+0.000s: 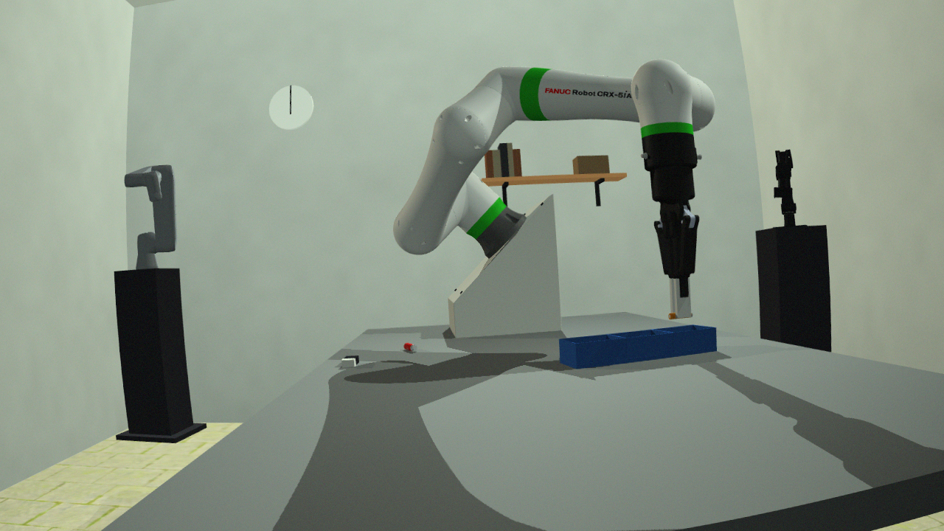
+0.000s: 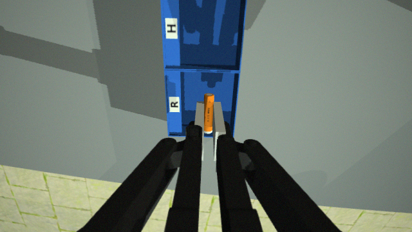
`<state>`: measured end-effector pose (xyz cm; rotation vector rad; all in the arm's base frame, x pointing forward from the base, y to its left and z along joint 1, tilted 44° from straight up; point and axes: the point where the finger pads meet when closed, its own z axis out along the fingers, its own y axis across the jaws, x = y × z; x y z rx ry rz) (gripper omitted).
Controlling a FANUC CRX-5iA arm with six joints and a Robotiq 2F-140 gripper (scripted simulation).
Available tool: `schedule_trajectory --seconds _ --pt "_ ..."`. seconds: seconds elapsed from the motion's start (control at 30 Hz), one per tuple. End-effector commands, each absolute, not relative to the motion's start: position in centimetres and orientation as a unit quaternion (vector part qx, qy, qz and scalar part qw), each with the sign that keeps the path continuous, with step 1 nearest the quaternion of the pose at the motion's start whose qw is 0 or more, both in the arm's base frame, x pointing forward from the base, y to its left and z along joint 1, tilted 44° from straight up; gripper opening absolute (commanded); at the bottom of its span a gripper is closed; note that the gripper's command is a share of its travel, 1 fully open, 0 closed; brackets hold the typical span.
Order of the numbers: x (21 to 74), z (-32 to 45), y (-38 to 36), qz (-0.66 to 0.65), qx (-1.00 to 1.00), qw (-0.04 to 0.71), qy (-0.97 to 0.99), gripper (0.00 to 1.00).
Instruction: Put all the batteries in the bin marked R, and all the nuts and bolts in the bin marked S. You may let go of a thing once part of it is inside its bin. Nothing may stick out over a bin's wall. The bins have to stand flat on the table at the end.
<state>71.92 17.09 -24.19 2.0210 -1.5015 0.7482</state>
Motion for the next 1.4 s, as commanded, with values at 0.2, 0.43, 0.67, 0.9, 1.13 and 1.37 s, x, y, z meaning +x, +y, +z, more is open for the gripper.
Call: schedule_trajectory --seconds 0.2,0.43,0.67,0.9,1.13,1.37 --pt "72.1 -25.2 16.1 0.276 0.744 0.254 -0.553 0.12" --pt "72.3 -26.2 15.2 0.276 0.744 0.254 -0.553 0.12" --pt "72.4 -27.0 14.5 0.276 0.744 0.254 -0.553 0.12" --pt "72.5 -27.1 14.3 0.276 0.744 0.254 -0.553 0.12" --pt "72.5 -27.1 14.3 0.276 0.744 0.254 -0.553 0.23" --pt "72.5 -27.1 14.3 0.276 0.744 0.254 -0.553 0.23"
